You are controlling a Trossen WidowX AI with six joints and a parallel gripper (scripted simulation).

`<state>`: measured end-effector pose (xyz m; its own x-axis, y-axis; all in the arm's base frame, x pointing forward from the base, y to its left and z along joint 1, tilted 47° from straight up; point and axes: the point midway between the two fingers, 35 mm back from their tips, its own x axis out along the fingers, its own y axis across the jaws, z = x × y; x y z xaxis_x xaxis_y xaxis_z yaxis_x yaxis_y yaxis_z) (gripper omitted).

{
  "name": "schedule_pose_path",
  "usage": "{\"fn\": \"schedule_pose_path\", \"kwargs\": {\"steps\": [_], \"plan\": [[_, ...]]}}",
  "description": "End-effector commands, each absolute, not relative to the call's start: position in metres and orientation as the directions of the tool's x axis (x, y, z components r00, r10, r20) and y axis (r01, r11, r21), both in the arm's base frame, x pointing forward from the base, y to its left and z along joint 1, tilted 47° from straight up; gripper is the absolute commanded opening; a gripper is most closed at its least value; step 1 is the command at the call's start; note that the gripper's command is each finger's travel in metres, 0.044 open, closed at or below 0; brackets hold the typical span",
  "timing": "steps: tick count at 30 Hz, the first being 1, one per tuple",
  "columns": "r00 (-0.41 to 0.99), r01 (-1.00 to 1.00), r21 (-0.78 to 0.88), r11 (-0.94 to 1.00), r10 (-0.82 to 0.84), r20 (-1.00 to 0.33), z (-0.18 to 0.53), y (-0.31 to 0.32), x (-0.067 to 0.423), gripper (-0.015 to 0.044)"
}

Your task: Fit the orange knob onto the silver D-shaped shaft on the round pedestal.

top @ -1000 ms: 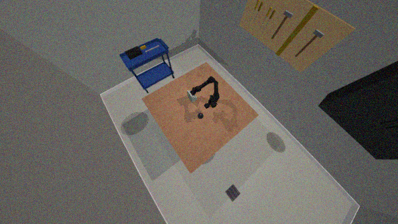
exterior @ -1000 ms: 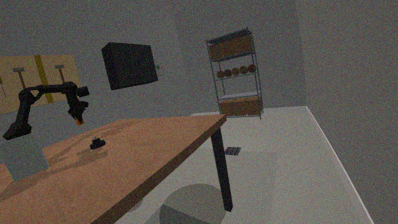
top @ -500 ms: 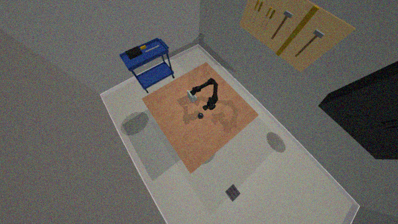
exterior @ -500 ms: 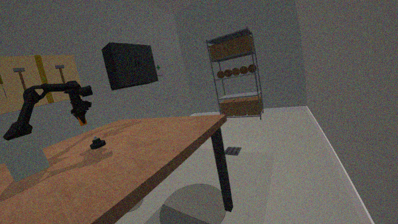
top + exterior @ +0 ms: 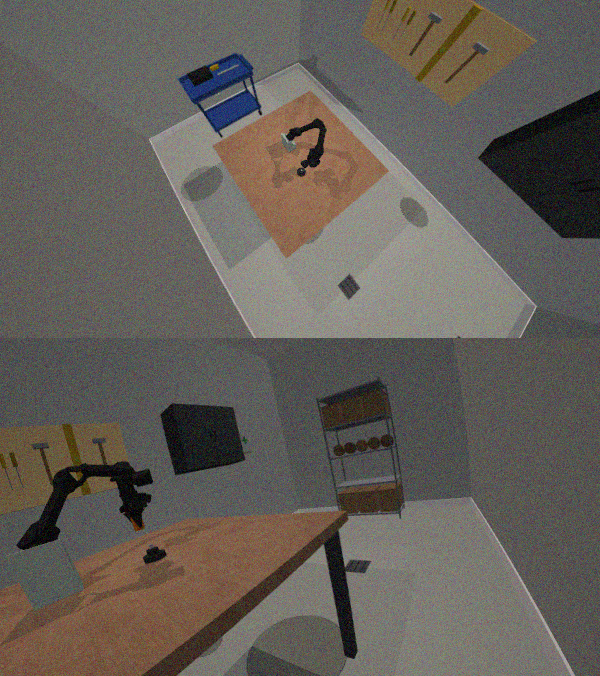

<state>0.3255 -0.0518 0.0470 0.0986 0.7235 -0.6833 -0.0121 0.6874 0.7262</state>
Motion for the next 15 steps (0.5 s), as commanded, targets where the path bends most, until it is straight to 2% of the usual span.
{"fn": "schedule_pose_path", "kwargs": {"steps": [1, 15], "plan": [[0.099, -0.016, 0.722, 0.692, 0.719, -0.688, 0.035, -0.058, 0.327, 0.0], [0.098, -0.022, 0.719, 0.695, 0.717, -0.69, -0.002, -0.075, 0.327, 0.0]]}}
